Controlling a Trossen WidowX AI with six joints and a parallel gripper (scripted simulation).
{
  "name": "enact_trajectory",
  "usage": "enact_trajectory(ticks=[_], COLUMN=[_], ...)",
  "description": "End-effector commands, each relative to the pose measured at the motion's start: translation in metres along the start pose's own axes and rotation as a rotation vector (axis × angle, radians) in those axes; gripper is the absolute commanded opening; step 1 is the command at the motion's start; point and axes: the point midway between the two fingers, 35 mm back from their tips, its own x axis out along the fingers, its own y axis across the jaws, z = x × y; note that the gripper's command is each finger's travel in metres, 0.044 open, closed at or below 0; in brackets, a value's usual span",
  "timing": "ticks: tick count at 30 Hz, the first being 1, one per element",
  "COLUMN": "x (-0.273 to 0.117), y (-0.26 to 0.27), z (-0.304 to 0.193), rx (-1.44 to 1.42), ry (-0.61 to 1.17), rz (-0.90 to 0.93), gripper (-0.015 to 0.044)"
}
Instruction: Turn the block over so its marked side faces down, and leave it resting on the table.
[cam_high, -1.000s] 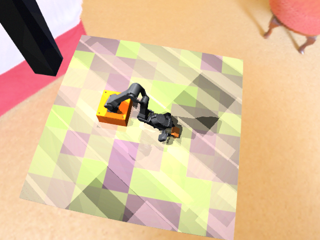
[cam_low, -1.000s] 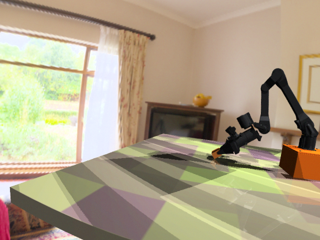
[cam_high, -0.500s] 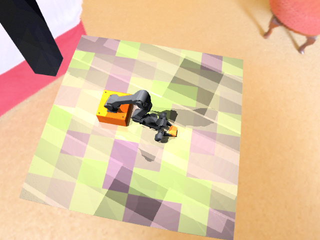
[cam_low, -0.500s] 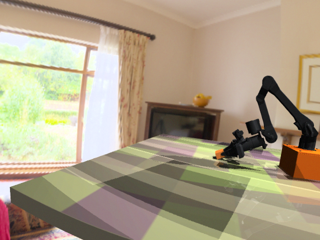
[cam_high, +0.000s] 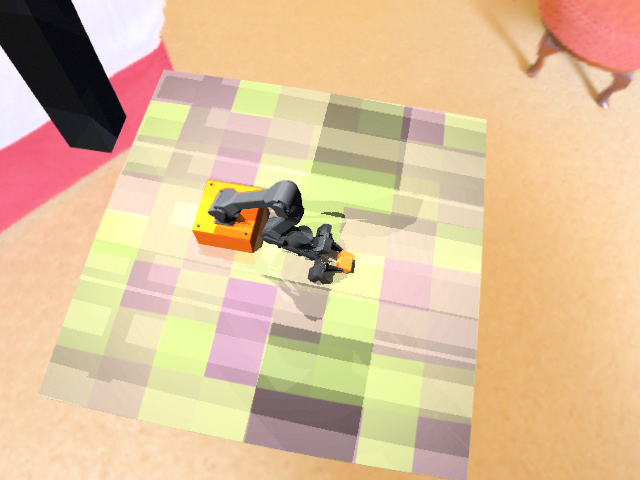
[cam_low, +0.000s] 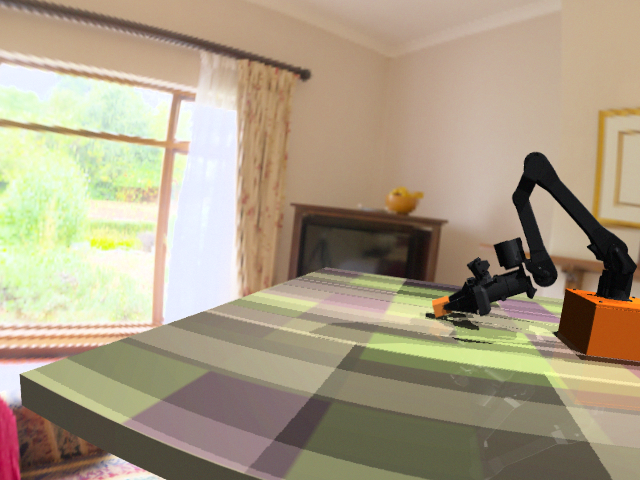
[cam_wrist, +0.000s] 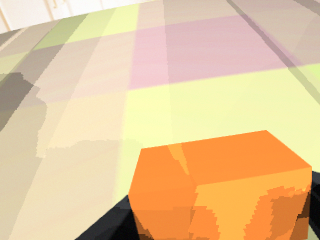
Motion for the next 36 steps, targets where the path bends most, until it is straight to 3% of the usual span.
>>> enact_trajectory(ticks=[1,18,36], x=[-0.0004,-0.0004,-0.0004], y=[0.0004,0.0004,0.0004], z=[-0.0001,-0.0001,-0.0001], rx=[0.004,0.004,0.004], ry=[-0.002,-0.002,-0.002], rz=[0.003,0.003,0.003], gripper=[0.0,0.044,0.044])
